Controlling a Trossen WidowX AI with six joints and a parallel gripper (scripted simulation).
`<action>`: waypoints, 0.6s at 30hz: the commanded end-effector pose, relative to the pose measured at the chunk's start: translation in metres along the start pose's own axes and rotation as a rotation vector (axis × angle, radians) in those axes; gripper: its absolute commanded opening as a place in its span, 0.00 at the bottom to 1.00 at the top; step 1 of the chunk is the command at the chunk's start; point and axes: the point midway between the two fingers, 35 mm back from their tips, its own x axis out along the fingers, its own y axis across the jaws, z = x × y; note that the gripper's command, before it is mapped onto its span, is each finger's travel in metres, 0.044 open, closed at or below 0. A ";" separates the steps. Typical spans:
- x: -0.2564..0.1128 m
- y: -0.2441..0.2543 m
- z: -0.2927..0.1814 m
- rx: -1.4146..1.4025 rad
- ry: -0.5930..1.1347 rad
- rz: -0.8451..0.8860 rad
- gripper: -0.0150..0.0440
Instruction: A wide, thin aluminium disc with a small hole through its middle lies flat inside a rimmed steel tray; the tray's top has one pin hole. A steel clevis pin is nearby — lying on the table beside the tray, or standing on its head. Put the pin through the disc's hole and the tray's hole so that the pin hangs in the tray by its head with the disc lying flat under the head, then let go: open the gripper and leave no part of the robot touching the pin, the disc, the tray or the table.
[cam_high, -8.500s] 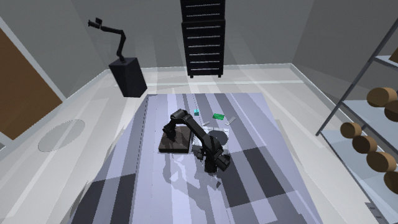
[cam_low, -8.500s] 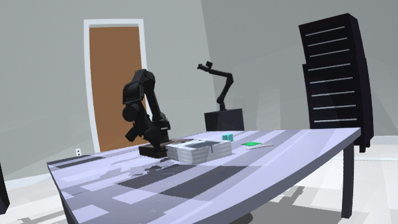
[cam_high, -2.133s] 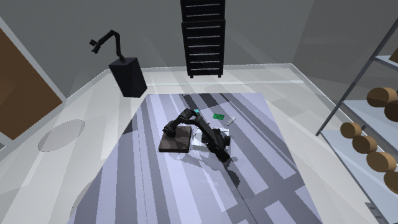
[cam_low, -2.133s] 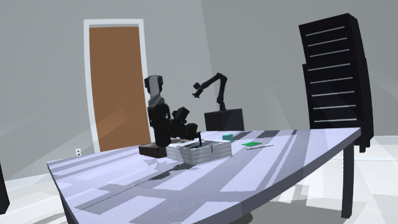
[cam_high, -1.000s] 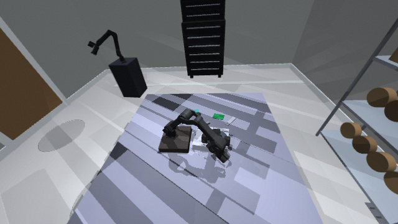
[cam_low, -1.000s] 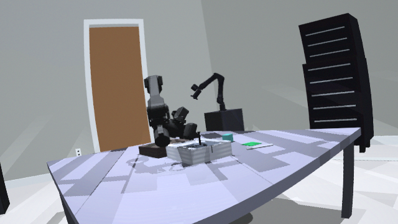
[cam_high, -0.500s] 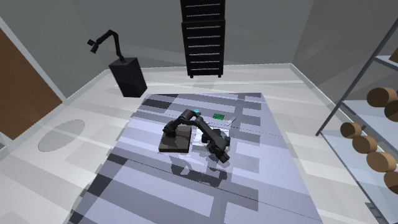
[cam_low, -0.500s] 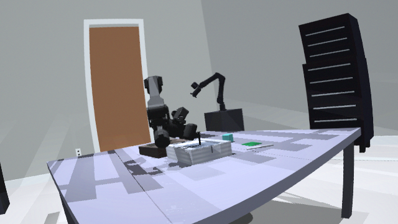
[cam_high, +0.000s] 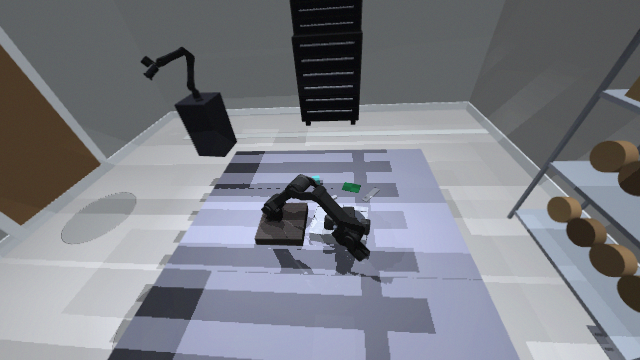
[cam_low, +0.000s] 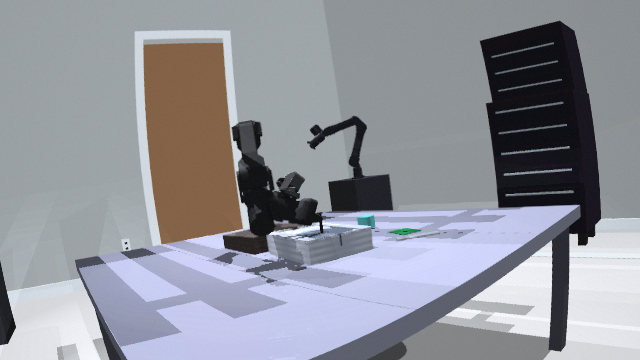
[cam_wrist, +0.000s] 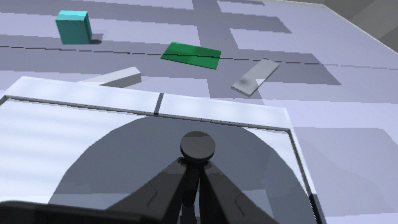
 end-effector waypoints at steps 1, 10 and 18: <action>0.000 0.001 0.000 -0.003 0.006 -0.001 0.25; 0.000 0.002 0.000 -0.020 -0.001 -0.009 0.25; 0.000 0.003 -0.001 -0.021 -0.015 -0.010 0.25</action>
